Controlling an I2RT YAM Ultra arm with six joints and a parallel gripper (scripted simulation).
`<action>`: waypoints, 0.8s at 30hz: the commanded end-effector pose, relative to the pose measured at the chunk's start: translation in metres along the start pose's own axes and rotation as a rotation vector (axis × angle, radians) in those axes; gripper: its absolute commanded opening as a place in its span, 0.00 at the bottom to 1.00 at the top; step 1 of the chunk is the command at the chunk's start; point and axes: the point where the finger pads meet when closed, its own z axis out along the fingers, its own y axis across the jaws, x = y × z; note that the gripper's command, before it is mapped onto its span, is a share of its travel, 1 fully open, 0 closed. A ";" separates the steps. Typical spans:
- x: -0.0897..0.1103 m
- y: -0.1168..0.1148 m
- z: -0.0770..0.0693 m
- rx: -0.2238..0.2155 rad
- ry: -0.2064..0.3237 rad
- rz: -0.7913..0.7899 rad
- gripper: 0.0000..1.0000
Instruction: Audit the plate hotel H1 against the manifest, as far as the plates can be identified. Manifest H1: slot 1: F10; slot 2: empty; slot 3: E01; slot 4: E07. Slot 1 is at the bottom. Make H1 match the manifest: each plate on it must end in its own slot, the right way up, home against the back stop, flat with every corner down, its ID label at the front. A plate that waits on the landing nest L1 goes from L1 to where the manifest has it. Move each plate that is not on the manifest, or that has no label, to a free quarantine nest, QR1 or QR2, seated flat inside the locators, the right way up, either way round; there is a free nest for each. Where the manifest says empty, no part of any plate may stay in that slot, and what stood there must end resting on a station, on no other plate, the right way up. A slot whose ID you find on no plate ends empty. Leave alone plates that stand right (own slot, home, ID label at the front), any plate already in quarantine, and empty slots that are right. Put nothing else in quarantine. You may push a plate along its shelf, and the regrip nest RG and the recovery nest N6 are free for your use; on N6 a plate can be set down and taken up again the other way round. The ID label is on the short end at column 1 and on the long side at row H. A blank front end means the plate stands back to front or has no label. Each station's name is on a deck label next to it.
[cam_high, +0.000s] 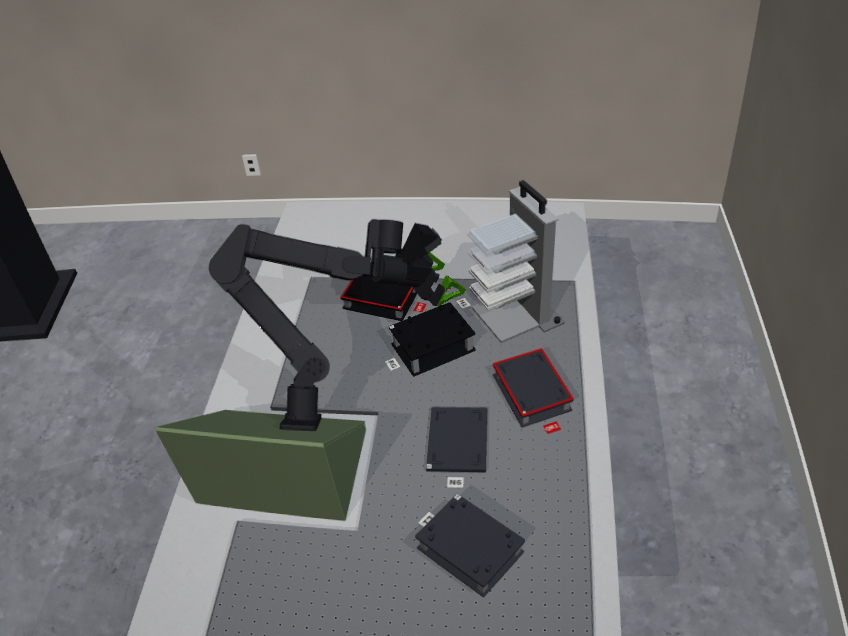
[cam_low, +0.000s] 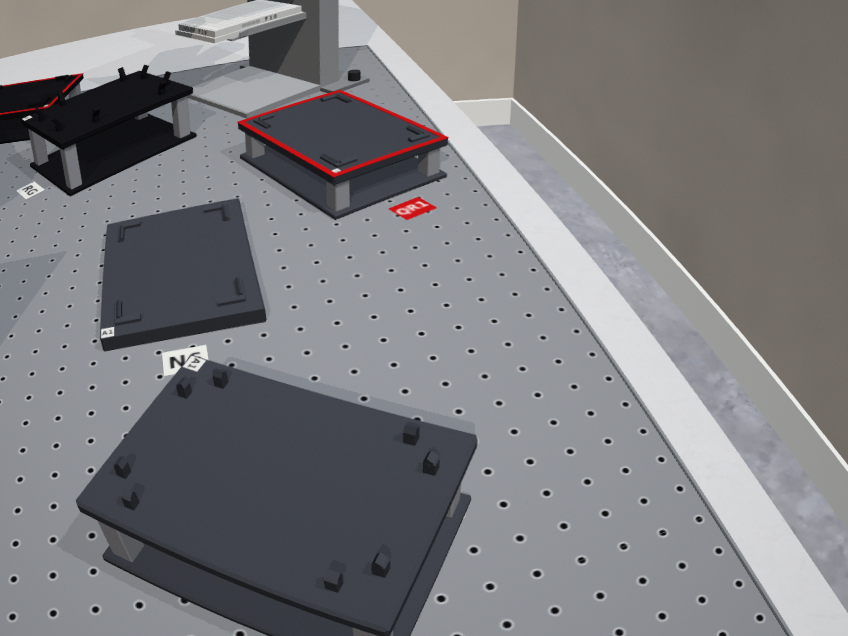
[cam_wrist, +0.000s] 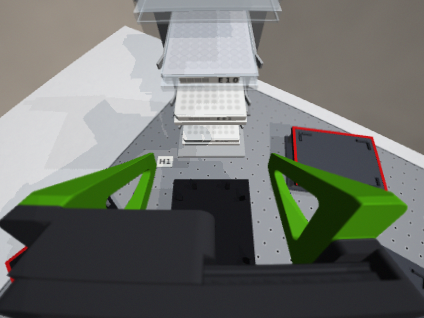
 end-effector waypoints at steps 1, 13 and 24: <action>-0.012 0.004 0.001 0.000 -0.036 -0.013 1.00; -0.014 0.004 0.004 0.000 -0.037 -0.013 1.00; -0.014 0.004 0.004 0.000 -0.037 -0.013 1.00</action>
